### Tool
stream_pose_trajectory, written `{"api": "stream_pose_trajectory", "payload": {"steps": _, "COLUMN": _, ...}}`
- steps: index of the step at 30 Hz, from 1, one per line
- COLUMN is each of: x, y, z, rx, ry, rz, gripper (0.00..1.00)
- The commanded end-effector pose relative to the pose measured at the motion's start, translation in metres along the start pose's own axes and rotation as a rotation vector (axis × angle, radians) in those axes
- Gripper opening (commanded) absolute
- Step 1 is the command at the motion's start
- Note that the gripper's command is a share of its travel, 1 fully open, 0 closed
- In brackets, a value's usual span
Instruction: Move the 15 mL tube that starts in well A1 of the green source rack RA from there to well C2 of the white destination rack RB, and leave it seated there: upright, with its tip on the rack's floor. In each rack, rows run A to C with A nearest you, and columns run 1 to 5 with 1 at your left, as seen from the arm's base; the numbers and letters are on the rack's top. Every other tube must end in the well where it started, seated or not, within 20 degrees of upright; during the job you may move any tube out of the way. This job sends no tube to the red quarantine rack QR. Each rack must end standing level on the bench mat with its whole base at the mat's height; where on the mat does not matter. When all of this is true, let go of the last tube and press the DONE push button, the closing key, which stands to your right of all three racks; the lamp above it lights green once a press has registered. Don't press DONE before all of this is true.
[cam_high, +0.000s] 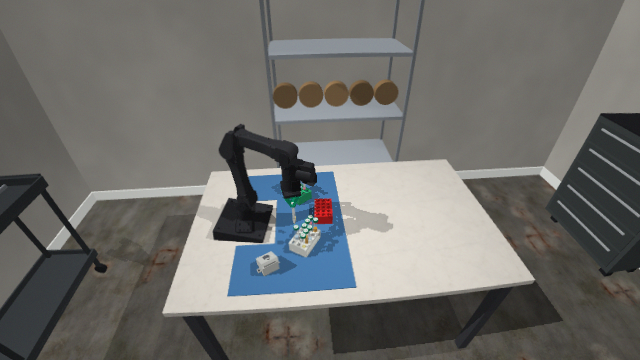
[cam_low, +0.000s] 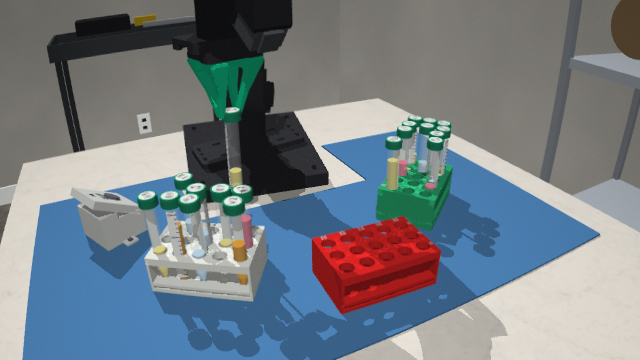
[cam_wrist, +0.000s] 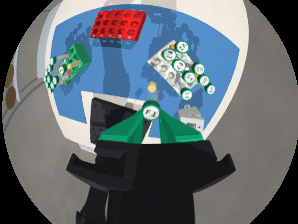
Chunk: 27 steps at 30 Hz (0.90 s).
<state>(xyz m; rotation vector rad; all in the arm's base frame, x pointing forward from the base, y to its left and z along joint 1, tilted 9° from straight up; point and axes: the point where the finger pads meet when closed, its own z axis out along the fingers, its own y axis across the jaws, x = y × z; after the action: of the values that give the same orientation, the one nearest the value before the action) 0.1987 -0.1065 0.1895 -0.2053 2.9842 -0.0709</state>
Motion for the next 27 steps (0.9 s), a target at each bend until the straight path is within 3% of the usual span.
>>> {"api": "stream_pose_trajectory", "payload": {"steps": 1, "x": -0.003, "y": 0.003, "z": -0.003, "rx": 0.008, "ry": -0.013, "rz": 0.004, "gripper": 0.00}}
{"api": "stream_pose_trajectory", "payload": {"steps": 27, "x": -0.055, "y": 0.064, "z": -0.004, "rx": 0.005, "ry": -0.015, "rz": 0.005, "gripper": 0.00}}
